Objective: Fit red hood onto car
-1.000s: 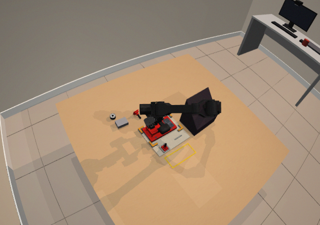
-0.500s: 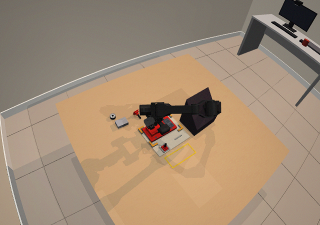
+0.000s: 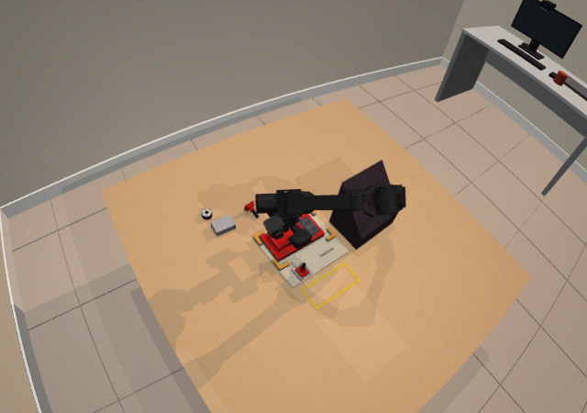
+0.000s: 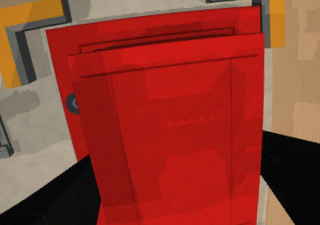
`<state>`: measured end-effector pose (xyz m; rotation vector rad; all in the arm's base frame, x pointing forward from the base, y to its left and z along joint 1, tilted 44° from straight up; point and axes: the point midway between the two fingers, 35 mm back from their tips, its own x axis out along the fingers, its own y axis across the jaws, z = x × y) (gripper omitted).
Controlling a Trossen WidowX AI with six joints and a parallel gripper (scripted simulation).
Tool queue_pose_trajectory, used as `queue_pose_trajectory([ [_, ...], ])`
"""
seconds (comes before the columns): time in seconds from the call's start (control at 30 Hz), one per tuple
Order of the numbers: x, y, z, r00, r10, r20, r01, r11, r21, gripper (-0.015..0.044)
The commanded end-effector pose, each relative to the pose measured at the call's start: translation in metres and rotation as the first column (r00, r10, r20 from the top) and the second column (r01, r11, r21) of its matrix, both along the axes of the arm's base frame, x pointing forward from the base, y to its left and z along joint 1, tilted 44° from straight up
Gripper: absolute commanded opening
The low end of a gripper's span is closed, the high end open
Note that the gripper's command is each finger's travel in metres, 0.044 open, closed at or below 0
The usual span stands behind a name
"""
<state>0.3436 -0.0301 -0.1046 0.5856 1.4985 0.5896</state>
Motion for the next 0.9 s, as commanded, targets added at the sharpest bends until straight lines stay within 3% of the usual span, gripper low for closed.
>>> queue_pose_trajectory([
  [0.0, 0.0005, 0.0013, -0.0011, 1.000, -0.005, 0.000, 0.005, 1.000, 0.003, 0.0000],
  [0.57, -0.0002, 0.0040, -0.0043, 1.000, 0.000, 0.000, 0.000, 1.000, 0.000, 0.0000],
  [0.87, -0.0001, 0.0049, -0.0047, 1.000, 0.001, 0.000, -0.001, 1.000, 0.000, 0.0236],
])
